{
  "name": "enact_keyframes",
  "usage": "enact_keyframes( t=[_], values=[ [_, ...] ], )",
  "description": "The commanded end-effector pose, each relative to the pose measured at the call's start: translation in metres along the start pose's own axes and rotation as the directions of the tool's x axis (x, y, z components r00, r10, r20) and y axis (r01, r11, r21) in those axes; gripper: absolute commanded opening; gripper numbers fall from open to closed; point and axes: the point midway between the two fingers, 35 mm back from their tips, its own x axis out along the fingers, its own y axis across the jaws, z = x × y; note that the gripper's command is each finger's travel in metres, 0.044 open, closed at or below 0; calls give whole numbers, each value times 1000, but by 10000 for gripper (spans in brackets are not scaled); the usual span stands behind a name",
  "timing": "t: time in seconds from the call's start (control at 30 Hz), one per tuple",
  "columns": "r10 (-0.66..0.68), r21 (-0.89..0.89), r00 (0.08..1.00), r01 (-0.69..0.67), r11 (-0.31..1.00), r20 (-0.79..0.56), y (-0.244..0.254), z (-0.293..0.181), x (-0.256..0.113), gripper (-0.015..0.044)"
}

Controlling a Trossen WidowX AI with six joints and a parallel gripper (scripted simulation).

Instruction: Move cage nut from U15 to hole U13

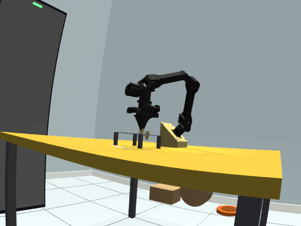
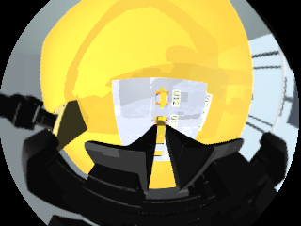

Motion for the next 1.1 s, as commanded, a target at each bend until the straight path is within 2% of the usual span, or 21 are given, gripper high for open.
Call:
enact_keyframes(
  t=[0.0,1.07],
  values=[
    [5,-3,1000,-5,1000,-2,0,-1,0,29],
    [18,-3,1000,-18,1000,-3,-4,0,1,29]
  ],
)
